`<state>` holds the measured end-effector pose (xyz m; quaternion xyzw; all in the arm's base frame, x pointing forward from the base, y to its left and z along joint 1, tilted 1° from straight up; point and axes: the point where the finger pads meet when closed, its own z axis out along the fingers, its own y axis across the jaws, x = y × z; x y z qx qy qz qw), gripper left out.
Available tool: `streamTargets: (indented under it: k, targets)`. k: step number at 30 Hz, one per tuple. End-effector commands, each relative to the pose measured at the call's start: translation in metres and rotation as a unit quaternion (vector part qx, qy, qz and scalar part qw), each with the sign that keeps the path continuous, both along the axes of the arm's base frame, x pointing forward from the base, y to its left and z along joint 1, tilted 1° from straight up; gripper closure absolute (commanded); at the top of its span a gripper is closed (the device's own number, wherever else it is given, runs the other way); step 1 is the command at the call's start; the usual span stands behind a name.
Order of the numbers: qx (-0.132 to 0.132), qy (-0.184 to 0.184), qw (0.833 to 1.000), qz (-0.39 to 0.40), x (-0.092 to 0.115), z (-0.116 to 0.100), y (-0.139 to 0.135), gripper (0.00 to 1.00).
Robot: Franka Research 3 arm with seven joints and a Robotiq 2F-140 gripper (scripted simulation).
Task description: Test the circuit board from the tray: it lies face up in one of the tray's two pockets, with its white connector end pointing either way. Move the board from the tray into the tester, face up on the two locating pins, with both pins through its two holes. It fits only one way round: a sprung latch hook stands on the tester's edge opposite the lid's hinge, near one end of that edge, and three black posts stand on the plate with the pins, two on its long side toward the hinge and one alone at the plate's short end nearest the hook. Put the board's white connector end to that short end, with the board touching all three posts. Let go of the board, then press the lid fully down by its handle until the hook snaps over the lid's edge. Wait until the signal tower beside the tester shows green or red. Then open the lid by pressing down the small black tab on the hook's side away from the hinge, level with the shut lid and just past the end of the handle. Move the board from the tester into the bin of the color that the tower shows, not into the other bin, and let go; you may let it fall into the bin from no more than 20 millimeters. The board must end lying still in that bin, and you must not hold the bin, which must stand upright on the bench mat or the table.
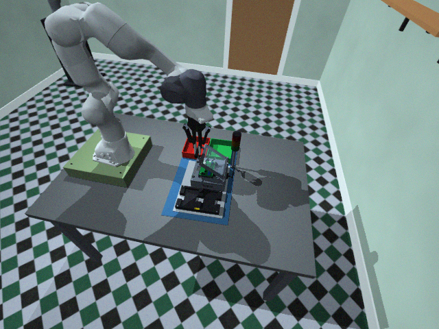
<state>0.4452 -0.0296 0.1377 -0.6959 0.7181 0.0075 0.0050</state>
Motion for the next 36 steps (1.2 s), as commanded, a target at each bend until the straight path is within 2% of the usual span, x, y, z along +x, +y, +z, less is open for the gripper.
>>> streamTargets:
  k: [1,13,15,27,36]
  targets:
    - [-0.001,0.001,1.000,-0.002,-0.008,-0.012,0.001,1.00]
    - [-0.001,0.001,1.000,-0.002,-0.027,-0.055,0.002,1.00]
    - [-0.001,0.001,1.000,-0.002,-0.027,-0.055,0.002,1.00]
    - [-0.001,0.001,1.000,-0.002,-0.033,-0.085,0.003,1.00]
    - [-0.001,0.001,1.000,-0.002,-0.034,-0.095,0.003,1.00]
